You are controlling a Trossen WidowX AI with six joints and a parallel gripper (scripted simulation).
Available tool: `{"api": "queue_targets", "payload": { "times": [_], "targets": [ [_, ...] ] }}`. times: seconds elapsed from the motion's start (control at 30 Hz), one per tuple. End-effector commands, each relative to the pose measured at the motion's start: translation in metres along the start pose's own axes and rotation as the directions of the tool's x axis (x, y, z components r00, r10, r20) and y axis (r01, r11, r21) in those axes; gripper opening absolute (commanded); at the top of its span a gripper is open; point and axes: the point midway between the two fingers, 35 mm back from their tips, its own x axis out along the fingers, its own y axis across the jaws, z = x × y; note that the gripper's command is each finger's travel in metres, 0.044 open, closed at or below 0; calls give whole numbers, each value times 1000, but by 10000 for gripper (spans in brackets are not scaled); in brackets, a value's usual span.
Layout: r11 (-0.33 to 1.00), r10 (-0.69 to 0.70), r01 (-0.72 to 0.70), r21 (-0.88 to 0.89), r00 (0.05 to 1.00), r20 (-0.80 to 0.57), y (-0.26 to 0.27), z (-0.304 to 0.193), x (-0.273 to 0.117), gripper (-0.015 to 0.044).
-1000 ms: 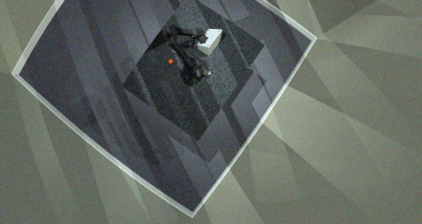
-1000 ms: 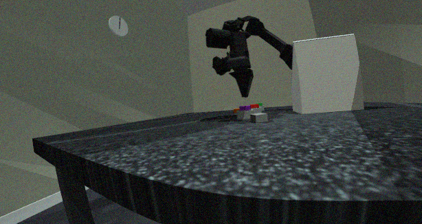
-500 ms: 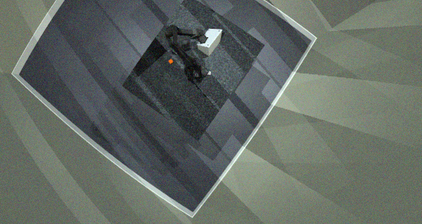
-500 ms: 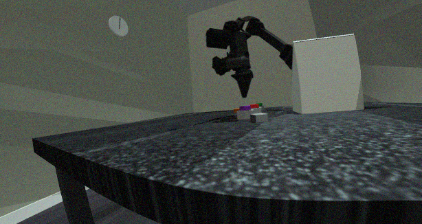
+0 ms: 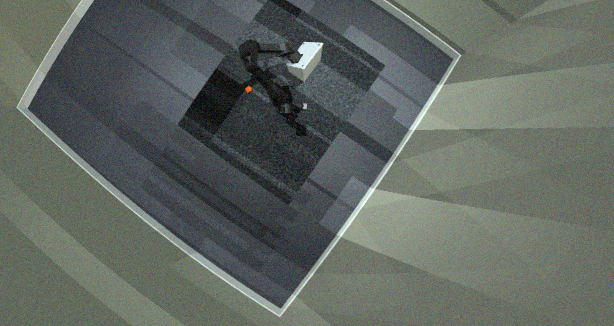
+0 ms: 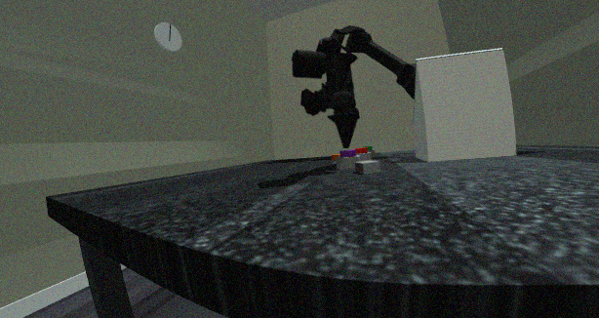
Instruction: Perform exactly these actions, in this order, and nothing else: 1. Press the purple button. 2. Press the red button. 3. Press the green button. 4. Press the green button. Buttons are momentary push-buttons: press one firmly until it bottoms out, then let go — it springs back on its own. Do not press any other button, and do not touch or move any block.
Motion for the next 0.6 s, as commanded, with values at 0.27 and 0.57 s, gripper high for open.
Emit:
{"api": "queue_targets", "payload": {
  "times": [0.27, 0.57],
  "targets": [
    [1000, -7, 7, -9, 1000, -4, -2, -3, 14, 20],
    [1000, -7, 7, -9, 1000, -4, -2, -3, 14, 20]
  ]
}}
